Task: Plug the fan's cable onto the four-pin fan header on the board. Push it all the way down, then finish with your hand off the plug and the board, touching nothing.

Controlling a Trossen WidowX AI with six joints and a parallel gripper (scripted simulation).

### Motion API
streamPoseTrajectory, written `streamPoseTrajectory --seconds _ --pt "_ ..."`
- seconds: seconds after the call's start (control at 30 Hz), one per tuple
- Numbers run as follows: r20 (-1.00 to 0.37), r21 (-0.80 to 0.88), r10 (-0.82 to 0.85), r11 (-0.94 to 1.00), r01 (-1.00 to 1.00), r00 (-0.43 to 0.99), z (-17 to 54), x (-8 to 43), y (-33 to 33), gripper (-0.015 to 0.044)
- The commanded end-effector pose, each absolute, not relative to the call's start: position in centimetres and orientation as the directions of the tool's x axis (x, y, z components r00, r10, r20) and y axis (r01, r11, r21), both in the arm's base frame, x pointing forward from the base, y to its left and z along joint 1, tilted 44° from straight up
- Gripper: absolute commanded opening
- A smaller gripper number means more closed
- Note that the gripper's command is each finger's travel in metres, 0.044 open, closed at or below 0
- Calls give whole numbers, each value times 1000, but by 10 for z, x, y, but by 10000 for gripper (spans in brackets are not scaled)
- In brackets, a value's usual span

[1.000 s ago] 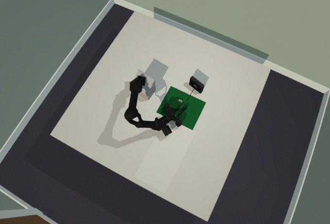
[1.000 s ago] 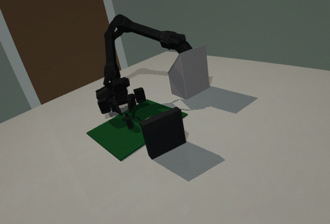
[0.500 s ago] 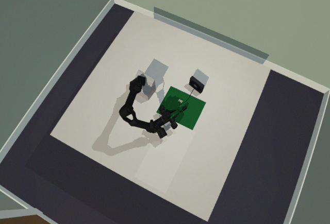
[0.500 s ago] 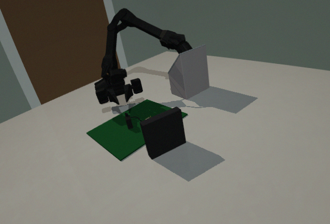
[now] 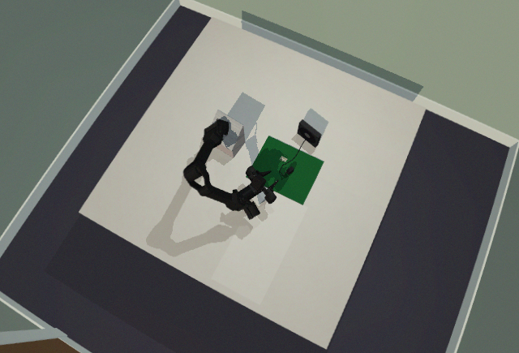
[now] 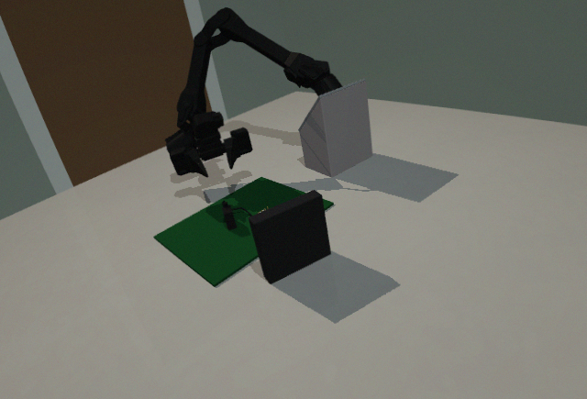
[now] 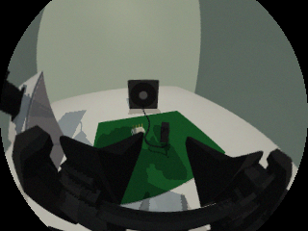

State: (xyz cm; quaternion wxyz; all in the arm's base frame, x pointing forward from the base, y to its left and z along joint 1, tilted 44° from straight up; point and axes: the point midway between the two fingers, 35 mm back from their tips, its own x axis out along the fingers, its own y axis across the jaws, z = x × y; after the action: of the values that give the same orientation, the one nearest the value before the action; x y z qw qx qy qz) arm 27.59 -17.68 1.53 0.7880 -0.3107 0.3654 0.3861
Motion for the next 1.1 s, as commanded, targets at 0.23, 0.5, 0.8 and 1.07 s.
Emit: streamPoseTrajectory --seconds 0.23,0.5,0.8,1.07 --pt "-923 -42 306 524 -851 234 2 277 -161 440" --pt "-973 40 211 548 -836 92 -5 277 -153 440" --pt "-996 79 70 583 -808 -47 -8 277 -146 440" --pt "-987 63 -80 615 -786 -141 -5 279 -141 440"
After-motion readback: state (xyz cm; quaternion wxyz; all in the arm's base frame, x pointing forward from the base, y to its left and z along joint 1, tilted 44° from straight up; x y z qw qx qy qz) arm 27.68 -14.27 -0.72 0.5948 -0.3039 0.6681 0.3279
